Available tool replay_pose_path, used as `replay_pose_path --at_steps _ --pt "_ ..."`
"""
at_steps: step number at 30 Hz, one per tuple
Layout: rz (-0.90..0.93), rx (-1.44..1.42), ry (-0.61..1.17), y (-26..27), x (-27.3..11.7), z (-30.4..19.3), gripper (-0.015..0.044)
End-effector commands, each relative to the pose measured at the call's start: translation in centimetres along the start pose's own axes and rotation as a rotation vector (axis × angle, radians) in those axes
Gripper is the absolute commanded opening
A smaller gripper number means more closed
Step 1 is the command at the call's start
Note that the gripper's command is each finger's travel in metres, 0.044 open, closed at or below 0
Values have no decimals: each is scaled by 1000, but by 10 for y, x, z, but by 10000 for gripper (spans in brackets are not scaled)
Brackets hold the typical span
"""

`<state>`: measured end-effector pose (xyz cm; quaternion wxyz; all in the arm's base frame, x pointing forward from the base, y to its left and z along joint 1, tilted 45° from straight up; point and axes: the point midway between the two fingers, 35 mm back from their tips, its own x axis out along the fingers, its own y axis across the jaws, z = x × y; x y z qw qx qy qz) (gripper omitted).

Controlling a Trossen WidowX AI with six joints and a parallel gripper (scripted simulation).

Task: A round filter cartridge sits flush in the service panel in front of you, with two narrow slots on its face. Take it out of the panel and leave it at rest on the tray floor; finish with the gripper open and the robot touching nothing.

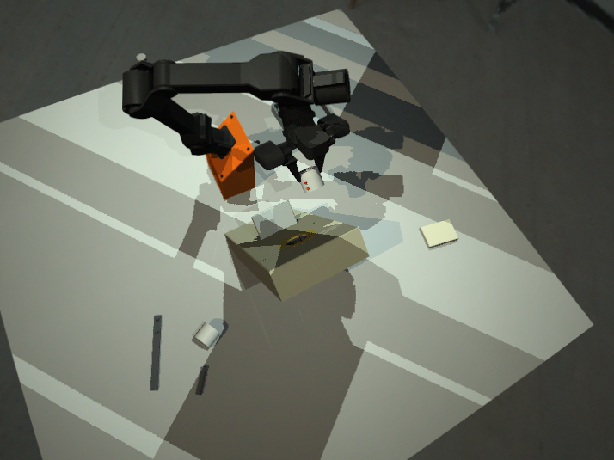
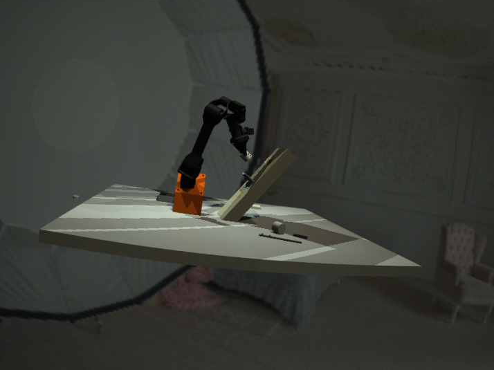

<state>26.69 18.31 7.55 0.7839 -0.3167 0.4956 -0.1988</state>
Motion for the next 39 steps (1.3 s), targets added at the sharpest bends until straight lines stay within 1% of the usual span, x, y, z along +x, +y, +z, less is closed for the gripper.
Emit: replay_pose_path --at_steps 1,11,21,30,39 --pt "63 -107 13 22 -3 -14 0" --pt "300 -509 34 97 -15 -69 0" --pt "545 -925 -9 157 -30 -133 0" --pt "570 -966 -15 164 -31 -143 0" --pt "695 -1160 -24 193 -23 -224 0"
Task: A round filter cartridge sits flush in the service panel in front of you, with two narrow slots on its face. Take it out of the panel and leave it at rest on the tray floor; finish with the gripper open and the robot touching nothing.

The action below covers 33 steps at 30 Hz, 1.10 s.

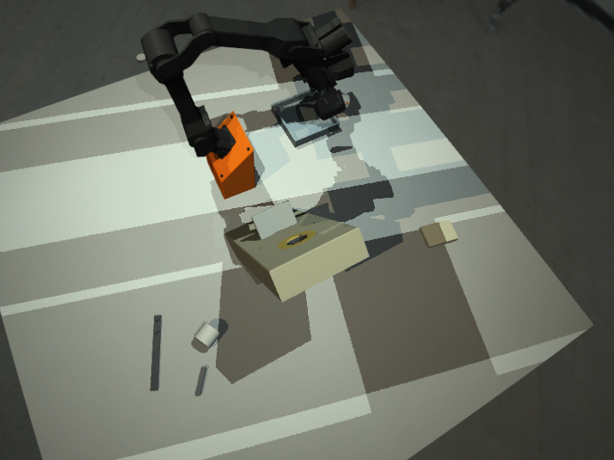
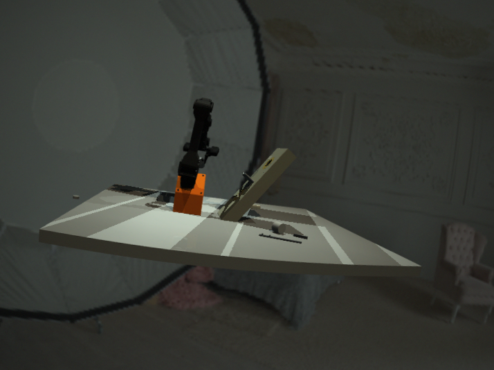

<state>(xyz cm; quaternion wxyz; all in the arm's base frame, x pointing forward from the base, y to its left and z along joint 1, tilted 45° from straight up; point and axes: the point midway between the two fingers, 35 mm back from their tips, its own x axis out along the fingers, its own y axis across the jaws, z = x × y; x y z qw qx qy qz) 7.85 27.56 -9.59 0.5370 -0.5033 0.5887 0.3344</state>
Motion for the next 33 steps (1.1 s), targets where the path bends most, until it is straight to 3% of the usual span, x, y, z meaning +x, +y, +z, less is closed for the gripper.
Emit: replay_pose_path --at_steps 1,15,23,33 --pt "55 -96 1 31 20 -13 0" --pt "240 -407 20 112 75 -83 0" --pt "248 -422 22 115 80 -89 0" --pt "249 -422 22 116 119 -110 0"
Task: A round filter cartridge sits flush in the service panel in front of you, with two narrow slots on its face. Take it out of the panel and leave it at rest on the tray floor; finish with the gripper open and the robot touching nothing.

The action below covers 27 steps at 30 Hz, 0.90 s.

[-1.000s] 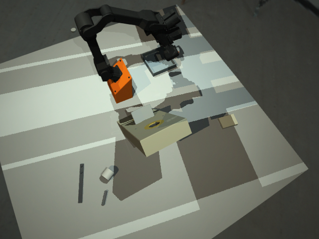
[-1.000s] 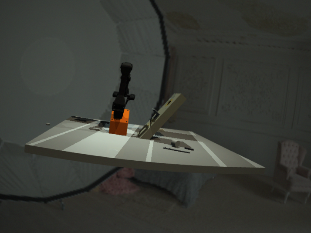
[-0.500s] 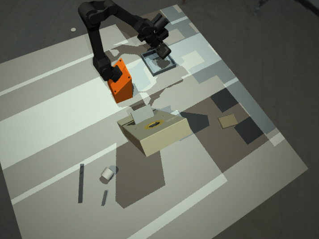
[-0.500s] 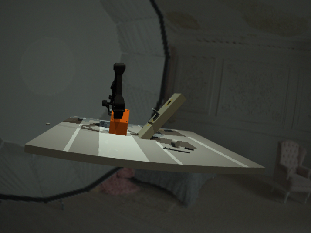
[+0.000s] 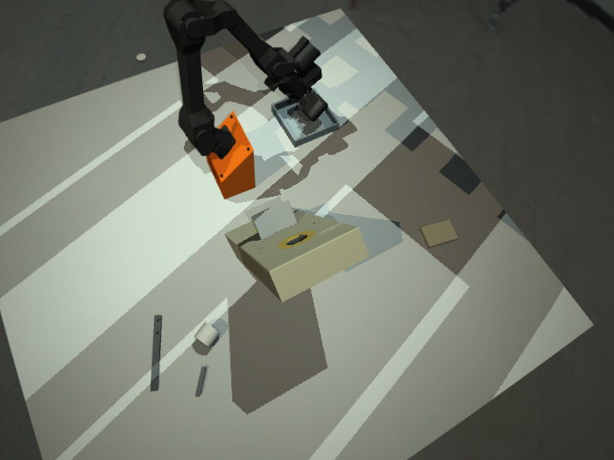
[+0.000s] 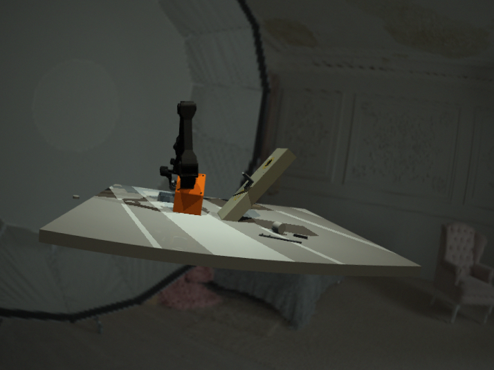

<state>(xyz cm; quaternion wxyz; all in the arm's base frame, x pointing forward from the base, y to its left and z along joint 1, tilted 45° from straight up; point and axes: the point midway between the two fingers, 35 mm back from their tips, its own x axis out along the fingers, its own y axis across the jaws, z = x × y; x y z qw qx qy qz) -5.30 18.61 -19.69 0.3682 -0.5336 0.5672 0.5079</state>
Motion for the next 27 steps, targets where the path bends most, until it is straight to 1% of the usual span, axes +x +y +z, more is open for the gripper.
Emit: replay_pose_path --at_steps 1,6,10,27 --pt "5 3 -1 1 15 -10 0" --pt "5 3 0 1 32 -22 0" --pt "5 3 0 1 34 -24 0" --pt "1 0 7 0 31 -23 440"
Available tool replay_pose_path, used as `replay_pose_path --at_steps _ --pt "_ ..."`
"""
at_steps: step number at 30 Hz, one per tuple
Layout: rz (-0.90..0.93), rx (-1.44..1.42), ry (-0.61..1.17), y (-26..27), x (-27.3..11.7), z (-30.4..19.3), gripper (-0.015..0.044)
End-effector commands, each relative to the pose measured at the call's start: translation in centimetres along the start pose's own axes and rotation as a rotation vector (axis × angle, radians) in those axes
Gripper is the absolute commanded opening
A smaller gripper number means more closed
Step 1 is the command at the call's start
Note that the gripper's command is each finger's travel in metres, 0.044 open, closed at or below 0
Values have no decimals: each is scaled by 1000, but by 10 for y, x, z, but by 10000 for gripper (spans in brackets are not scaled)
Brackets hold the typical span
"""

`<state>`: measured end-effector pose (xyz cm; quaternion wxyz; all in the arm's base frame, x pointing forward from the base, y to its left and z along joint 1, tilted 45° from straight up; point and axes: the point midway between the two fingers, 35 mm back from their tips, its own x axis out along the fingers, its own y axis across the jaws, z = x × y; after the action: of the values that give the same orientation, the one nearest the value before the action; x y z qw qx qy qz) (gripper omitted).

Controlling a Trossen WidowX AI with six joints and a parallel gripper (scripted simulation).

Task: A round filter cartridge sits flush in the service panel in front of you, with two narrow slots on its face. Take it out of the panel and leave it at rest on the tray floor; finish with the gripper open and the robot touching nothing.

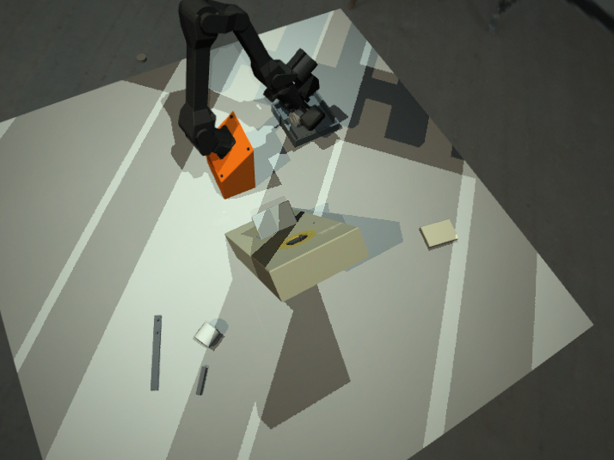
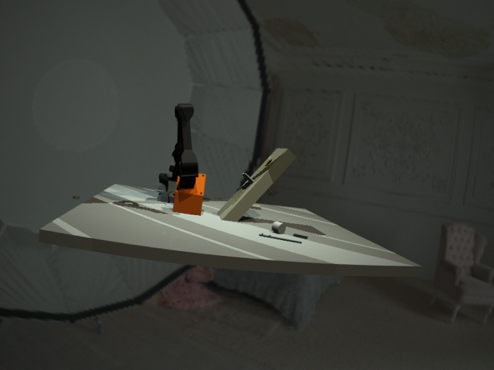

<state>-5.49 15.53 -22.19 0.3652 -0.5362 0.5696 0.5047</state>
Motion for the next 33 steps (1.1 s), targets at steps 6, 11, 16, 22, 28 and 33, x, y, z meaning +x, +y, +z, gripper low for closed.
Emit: replay_pose_path --at_steps 6,11,16,22,28,33 --pt "-1 0 -3 0 -29 21 440" --pt "-1 0 -1 0 -61 35 440" --pt "3 4 -2 1 -49 30 440" --pt "3 4 -2 1 -49 30 440" --pt "3 4 -2 1 -49 30 440" --pt "3 4 -2 1 -49 30 440"
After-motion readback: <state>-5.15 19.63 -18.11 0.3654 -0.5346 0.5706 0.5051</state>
